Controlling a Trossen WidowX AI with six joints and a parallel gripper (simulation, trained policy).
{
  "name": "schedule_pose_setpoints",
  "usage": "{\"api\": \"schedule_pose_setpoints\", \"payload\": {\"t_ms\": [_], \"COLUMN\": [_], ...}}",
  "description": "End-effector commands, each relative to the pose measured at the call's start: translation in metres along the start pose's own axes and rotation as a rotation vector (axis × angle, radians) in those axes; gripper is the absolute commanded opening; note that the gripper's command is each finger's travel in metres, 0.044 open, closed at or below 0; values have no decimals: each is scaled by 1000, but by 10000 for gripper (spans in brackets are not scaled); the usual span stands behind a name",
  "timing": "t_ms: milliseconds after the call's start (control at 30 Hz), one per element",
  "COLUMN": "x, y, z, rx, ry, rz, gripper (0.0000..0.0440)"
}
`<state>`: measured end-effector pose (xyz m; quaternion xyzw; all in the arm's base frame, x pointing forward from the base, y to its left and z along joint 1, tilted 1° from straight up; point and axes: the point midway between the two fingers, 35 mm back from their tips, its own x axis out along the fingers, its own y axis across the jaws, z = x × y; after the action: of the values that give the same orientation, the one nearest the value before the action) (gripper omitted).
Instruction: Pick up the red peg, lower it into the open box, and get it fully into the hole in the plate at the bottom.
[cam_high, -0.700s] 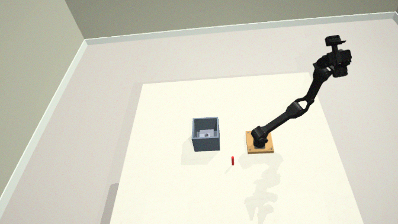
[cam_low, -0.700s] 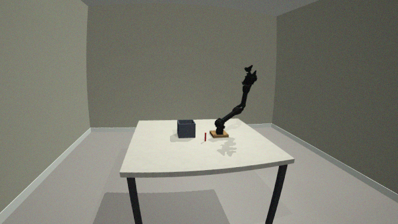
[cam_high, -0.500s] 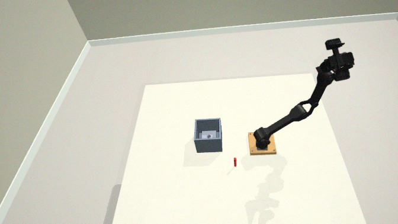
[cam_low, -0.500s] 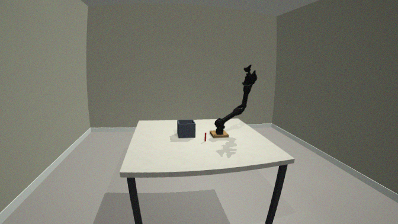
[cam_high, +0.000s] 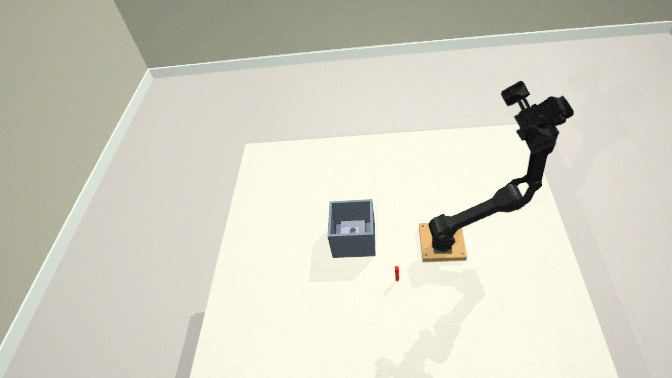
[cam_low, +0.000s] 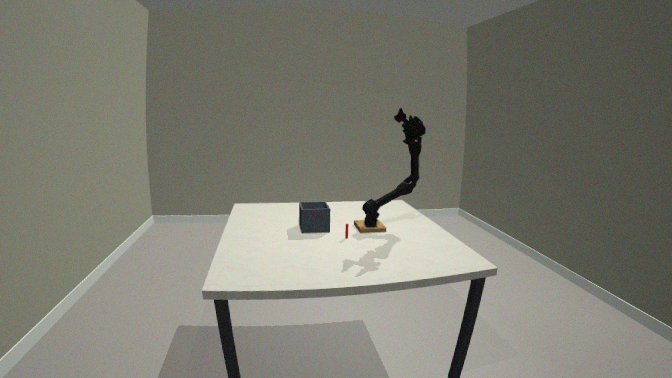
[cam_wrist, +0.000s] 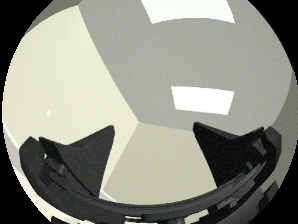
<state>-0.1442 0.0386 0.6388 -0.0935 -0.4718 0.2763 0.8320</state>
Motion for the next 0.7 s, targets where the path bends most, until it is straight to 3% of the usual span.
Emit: {"api": "schedule_pose_setpoints", "payload": {"t_ms": [0, 333, 667], "x": [12, 30, 28], "y": [-3, -11, -24], "z": [-31, -117, -199], "rx": [42, 151, 268], "ry": [97, 361, 607], "rz": [-40, -156, -283], "gripper": [426, 427, 433]}}
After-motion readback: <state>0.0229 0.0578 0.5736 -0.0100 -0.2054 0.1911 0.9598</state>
